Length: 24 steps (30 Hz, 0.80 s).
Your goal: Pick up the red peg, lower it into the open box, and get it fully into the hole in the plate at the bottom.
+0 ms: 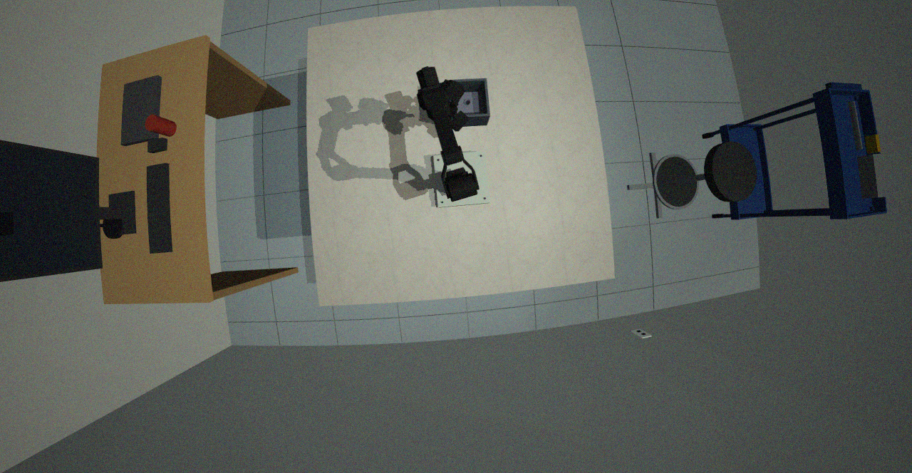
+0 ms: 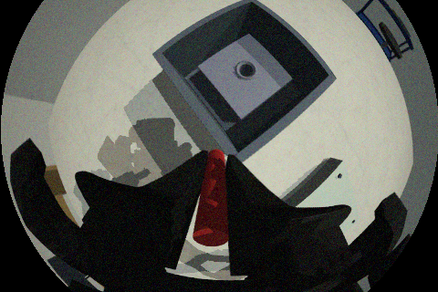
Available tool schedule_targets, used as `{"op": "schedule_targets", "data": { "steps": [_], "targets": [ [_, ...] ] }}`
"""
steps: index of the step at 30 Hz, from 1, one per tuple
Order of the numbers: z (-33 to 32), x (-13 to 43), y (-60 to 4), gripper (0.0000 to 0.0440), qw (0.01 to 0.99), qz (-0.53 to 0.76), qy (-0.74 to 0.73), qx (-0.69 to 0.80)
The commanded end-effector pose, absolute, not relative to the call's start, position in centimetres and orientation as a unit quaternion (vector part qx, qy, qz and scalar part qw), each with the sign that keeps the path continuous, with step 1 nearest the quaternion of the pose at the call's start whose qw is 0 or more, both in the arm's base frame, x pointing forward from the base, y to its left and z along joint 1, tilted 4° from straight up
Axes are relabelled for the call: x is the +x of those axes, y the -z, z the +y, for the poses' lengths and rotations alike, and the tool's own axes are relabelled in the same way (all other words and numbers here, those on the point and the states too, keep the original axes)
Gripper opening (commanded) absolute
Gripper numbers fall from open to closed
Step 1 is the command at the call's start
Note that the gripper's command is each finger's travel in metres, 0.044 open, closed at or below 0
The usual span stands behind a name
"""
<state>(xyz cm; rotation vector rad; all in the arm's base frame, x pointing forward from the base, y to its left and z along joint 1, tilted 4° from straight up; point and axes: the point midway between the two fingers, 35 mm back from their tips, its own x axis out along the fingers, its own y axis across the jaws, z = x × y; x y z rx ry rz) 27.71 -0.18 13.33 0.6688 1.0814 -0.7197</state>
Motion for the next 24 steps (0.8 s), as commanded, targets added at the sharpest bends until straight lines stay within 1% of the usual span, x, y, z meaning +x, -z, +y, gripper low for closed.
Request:
{"op": "schedule_targets", "data": {
  "steps": [1,24],
  "targets": [
    [-1.6,28.5,-13.4,0.0,0.744,0.486,0.34,0.307],
    [-8.3,32.2,-10.7,0.0008,0.719,0.472,0.379,0.342]
  ]
}}
